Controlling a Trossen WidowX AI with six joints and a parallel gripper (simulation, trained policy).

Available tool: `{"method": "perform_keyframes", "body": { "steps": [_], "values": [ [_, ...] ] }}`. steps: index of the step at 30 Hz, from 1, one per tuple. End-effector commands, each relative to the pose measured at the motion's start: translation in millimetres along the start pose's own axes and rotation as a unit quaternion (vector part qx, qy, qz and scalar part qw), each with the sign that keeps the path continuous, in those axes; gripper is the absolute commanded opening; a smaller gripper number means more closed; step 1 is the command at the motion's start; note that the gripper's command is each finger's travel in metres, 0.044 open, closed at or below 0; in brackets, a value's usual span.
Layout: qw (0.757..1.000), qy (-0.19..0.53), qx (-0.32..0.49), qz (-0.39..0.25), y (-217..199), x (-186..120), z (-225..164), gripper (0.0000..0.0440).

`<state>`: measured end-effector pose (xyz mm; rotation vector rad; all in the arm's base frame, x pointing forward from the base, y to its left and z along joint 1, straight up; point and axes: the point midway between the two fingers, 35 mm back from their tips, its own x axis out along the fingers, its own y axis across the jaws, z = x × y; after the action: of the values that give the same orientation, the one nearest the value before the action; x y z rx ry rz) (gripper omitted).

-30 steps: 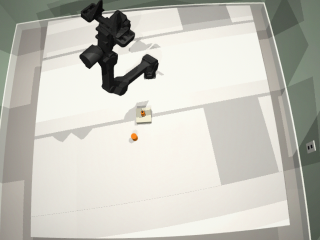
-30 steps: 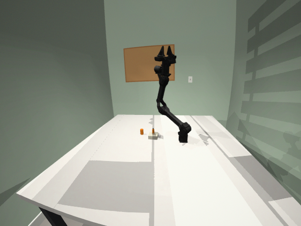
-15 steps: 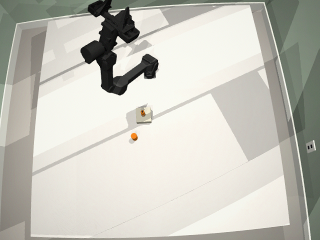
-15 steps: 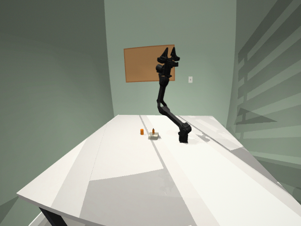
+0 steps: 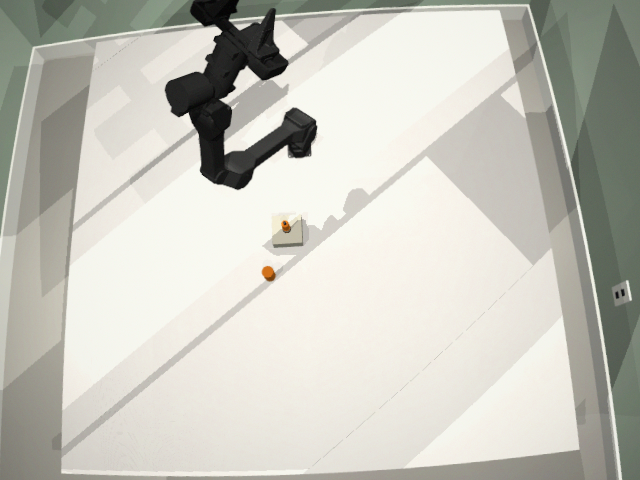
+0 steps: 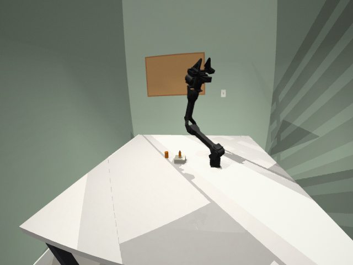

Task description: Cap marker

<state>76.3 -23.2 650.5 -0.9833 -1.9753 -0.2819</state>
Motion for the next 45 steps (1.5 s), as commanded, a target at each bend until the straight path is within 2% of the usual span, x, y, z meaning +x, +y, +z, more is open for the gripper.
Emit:
{"method": "perform_keyframes", "body": {
  "steps": [1,22,45],
  "values": [
    [1.000,-0.023,-0.006,0.005,0,1,10,0.0325],
    [0.988,-0.142,-0.051,0.030,2,0,67,0.0326],
    [0.958,-0.260,-0.102,0.068,9,-4,125,0.0327]
  ]
}}
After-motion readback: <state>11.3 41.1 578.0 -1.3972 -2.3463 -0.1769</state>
